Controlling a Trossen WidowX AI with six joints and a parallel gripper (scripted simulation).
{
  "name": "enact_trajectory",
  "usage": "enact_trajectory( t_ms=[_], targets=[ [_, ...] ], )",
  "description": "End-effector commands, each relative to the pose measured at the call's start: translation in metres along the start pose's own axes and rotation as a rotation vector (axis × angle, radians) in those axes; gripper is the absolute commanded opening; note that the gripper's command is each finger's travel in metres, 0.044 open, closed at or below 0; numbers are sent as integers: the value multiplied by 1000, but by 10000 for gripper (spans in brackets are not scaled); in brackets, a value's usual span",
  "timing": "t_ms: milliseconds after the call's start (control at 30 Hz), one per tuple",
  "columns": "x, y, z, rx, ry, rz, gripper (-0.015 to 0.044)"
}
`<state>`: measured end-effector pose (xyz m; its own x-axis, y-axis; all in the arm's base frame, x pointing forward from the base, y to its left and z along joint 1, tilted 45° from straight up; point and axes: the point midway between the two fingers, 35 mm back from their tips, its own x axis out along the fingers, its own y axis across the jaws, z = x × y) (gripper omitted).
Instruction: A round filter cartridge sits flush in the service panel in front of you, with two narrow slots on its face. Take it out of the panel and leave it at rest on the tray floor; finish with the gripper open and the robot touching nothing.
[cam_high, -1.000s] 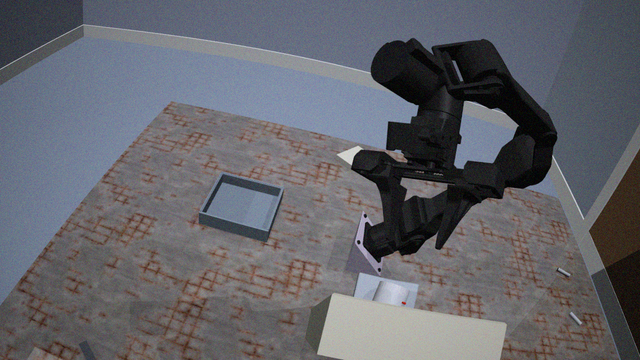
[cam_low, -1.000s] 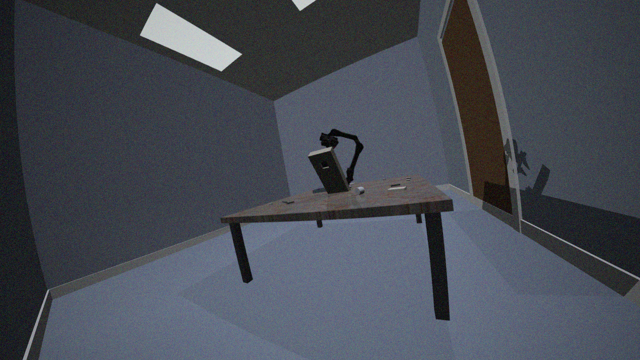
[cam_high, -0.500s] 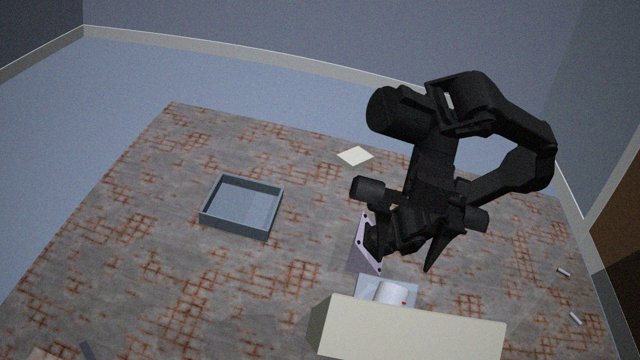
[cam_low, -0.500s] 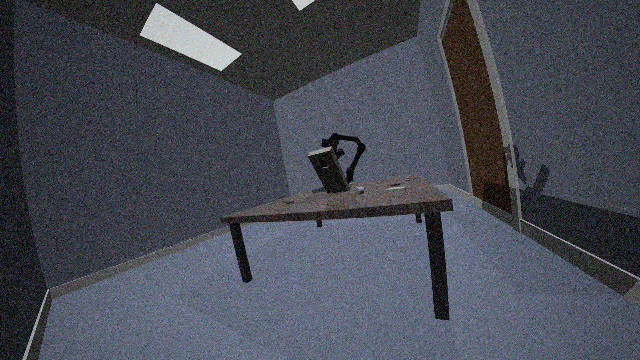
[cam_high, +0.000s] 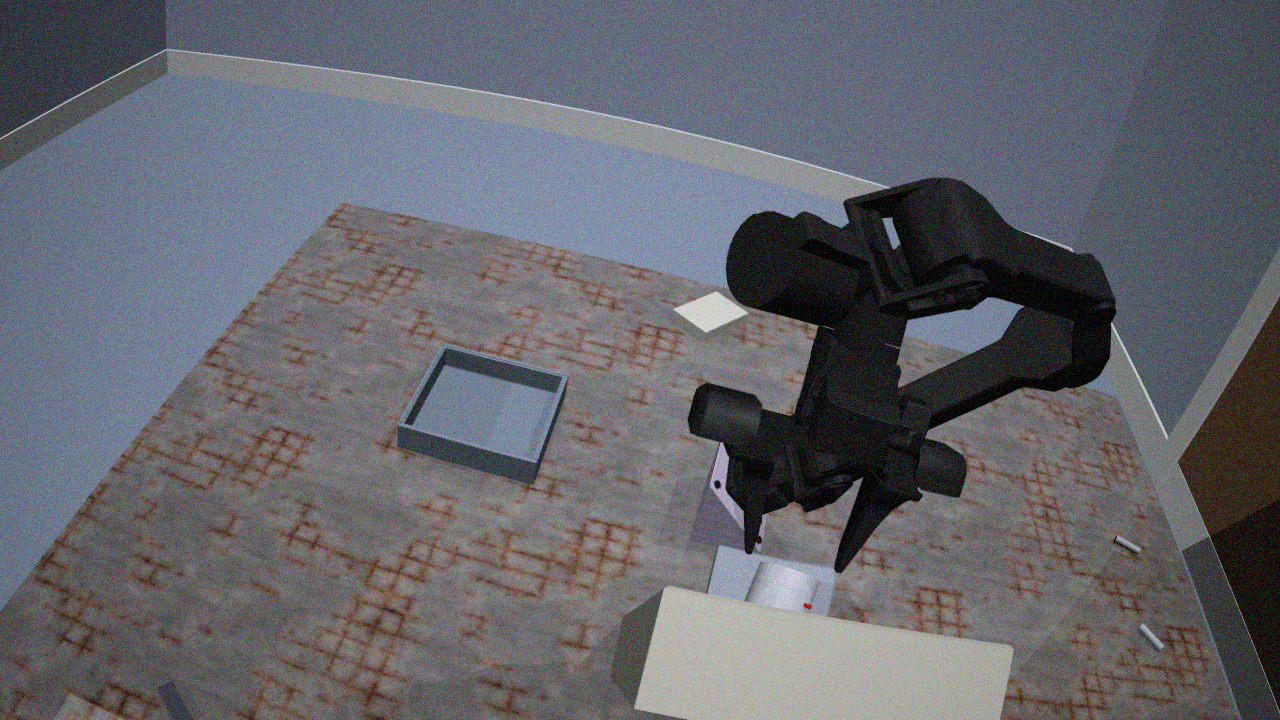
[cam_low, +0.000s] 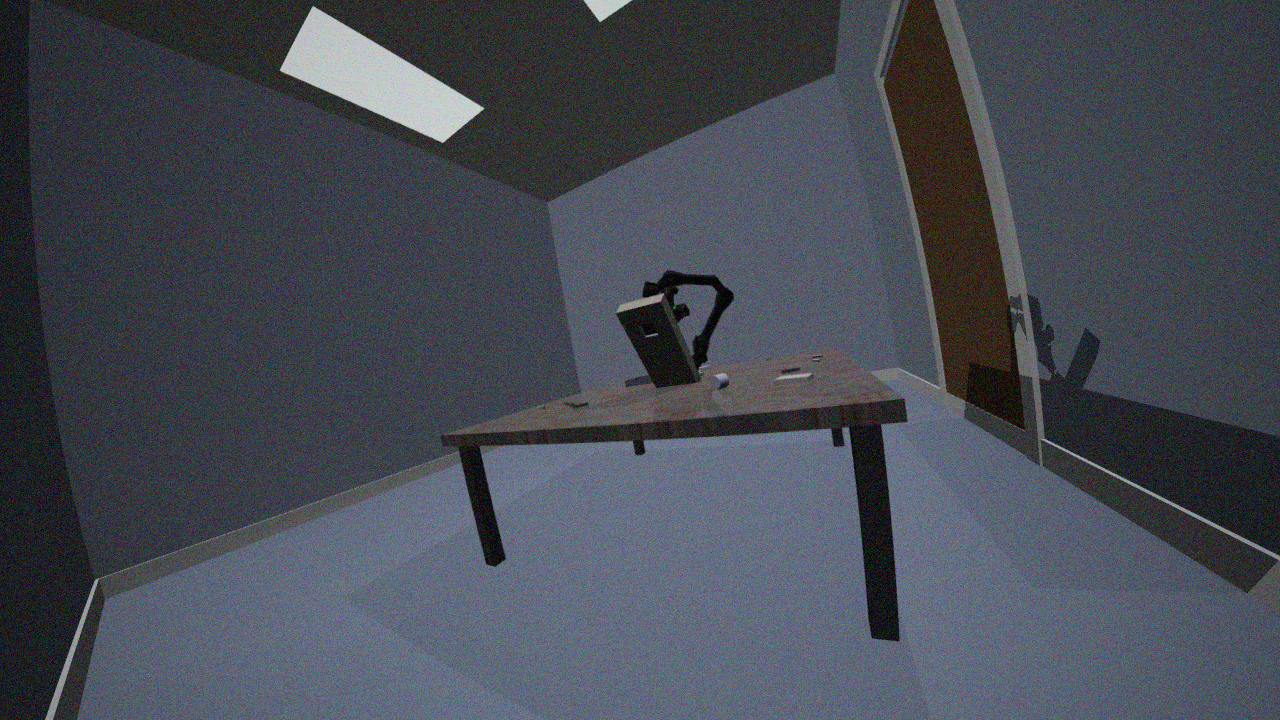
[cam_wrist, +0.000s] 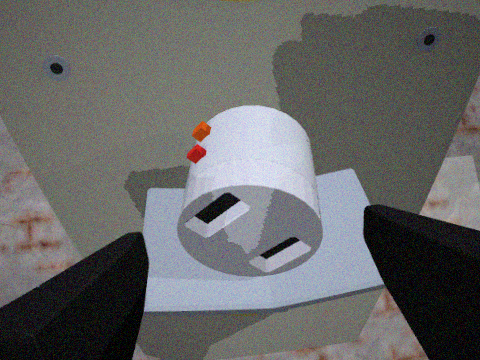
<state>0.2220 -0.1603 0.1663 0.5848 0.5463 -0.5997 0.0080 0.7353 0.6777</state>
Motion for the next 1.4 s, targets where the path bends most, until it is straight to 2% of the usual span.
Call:
enact_trajectory(
  t_ms=[0,467,1000,1233,1367],
  targets=[
    [6,2,0,3,-3,2,305],
    [27,3,0,16,2,15,305],
    [24,1,0,13,7,12,198],
    [21,1,7,13,6,11,14],
    [15,0,19,12,6,9,0]
  ],
)
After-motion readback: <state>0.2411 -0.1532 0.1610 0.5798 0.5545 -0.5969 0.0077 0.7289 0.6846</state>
